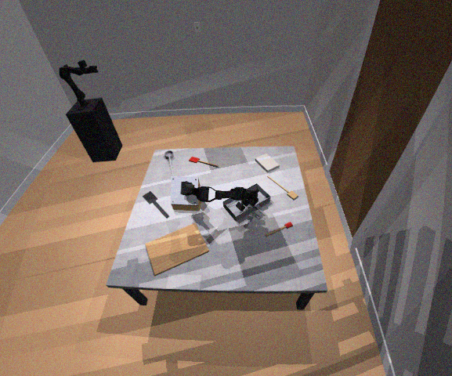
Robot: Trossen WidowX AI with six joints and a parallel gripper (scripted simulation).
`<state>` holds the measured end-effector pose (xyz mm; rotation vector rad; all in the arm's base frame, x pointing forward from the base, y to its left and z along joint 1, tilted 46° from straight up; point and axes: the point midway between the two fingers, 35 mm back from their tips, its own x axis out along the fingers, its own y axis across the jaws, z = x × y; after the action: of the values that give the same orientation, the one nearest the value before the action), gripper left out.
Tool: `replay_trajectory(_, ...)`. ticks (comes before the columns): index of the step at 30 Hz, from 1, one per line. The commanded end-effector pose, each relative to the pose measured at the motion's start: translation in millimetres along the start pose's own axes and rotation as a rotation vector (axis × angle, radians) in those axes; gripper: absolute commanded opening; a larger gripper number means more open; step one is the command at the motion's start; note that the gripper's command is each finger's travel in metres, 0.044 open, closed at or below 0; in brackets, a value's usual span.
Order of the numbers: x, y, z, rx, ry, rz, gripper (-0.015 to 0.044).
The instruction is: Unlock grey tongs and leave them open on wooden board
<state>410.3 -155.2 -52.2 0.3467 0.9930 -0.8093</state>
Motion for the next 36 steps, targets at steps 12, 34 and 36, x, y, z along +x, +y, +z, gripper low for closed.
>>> replay_trajectory(12, 0, 0, -1, 0.0, 0.002, -0.001, -0.0089)
replay_trajectory(34, -66, 38, 0, 0.004, 0.008, -0.013, -0.015)
replay_trajectory(36, -65, 38, -1, 0.008, 0.015, -0.037, -0.015)
